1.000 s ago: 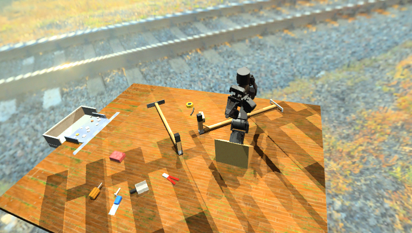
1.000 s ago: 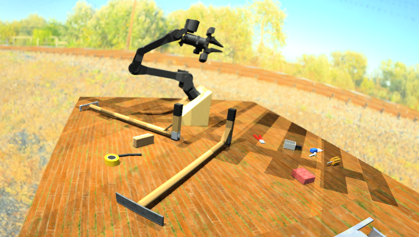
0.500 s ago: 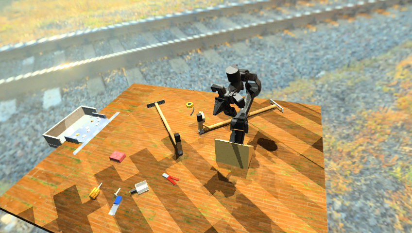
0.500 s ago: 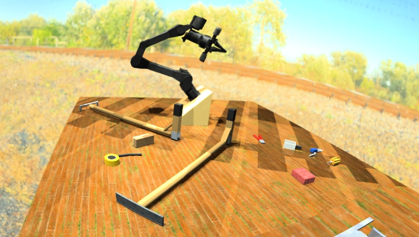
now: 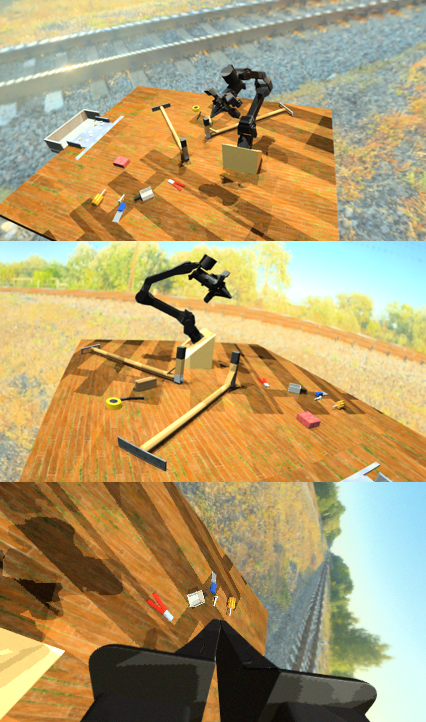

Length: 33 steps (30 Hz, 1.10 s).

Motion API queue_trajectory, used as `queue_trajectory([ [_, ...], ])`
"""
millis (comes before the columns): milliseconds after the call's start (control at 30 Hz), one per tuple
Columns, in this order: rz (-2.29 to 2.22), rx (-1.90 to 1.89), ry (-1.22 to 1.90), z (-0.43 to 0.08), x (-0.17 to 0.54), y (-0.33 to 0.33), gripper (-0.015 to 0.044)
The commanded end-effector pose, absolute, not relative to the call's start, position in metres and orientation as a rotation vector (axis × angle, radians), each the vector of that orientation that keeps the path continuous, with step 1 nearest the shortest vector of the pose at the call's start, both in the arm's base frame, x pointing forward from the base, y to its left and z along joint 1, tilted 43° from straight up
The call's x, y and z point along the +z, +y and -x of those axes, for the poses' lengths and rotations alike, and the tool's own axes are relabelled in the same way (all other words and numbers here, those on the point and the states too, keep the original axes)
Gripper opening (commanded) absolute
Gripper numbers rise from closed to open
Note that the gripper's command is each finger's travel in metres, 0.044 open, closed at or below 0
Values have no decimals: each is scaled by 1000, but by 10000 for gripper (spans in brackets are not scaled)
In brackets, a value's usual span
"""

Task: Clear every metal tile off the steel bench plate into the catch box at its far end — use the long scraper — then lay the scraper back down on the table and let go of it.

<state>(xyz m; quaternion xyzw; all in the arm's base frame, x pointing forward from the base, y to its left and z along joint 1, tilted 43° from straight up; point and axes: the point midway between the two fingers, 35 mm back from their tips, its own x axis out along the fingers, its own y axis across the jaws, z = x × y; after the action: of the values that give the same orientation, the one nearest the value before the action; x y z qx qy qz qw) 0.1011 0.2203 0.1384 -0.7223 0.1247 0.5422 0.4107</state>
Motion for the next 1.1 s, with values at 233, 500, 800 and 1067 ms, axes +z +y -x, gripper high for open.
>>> queue_trajectory([
  [233, 1654, 1133, 617, -137, 141, 206, 0],
  [500, 1516, 940, 815, -162, 141, 191, 0],
  [800, 1353, 708, 1001, -189, 141, 170, 0],
  [1067, 1204, 491, 1134, -210, 142, 150, 0],
])
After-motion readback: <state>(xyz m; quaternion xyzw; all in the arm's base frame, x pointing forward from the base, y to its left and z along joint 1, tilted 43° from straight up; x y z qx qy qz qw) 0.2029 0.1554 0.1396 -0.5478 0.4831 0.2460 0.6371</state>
